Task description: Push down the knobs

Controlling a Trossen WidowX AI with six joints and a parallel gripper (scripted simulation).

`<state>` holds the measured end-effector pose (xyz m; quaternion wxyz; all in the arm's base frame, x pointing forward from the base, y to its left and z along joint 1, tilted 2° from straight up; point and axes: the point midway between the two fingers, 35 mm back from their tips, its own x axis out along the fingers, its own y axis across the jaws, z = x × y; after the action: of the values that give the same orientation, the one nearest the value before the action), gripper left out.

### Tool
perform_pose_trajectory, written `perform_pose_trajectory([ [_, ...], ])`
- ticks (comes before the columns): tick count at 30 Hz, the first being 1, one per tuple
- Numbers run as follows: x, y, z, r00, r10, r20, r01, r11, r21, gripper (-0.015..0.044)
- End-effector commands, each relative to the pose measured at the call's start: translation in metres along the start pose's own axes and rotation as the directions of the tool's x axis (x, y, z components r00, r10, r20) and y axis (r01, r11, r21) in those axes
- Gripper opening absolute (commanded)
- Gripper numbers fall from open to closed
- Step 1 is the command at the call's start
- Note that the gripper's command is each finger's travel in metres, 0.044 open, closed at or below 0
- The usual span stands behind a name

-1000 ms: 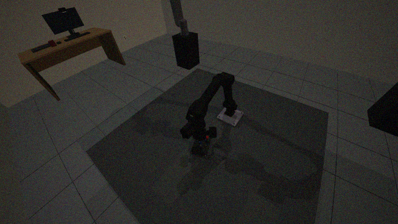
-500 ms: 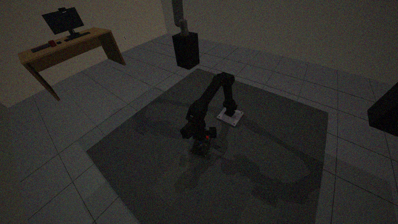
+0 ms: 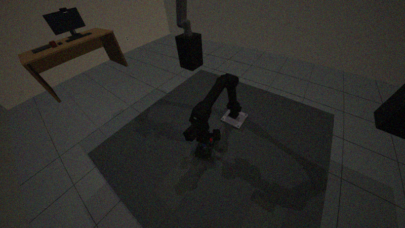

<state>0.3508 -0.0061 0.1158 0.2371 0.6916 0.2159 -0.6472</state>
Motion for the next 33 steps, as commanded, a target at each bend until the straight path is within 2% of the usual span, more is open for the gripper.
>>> perform_pose_trajectory([
  [1, 0.0038, -0.0007, -0.0006, 1.0, -0.004, -0.004, 0.004, 1.0, 0.002, 0.0],
  [33, 0.0134, -0.0007, -0.0007, 1.0, -0.004, -0.004, 0.004, 1.0, 0.002, 0.0],
])
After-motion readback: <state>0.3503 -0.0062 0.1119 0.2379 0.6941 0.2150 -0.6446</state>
